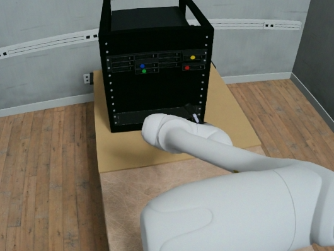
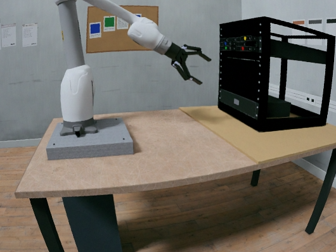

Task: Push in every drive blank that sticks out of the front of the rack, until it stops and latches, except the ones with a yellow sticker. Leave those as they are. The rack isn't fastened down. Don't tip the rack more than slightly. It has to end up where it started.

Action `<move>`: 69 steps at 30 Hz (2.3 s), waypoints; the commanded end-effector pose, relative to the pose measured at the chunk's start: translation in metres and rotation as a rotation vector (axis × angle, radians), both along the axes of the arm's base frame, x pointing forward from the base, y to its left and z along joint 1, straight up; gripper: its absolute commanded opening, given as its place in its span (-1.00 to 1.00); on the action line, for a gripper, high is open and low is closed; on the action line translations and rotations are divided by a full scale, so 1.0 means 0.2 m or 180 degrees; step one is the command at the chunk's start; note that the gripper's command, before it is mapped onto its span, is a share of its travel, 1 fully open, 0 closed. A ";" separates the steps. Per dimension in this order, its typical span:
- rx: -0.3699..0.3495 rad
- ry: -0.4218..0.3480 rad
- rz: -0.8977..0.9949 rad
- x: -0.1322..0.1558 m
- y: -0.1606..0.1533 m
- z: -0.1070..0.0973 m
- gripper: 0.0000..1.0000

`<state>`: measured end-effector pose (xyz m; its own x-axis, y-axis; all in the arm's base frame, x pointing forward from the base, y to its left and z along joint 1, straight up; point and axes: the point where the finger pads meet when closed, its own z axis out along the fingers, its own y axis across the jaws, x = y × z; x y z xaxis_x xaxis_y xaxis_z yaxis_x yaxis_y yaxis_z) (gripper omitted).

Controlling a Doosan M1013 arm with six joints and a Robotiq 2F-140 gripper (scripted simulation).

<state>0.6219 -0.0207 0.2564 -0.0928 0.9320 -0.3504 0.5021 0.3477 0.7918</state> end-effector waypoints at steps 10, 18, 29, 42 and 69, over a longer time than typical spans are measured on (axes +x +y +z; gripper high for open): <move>0.0542 -0.0943 -0.0143 0.13 0.18 0.39 1.00; 0.0835 -0.1370 -0.0195 0.14 0.26 0.60 1.00; 0.1040 -0.1648 -0.0218 0.14 0.31 0.73 1.00; 0.1123 -0.1757 -0.0225 0.13 0.33 0.79 1.00; 0.1124 -0.1758 -0.0225 0.13 0.33 0.79 1.00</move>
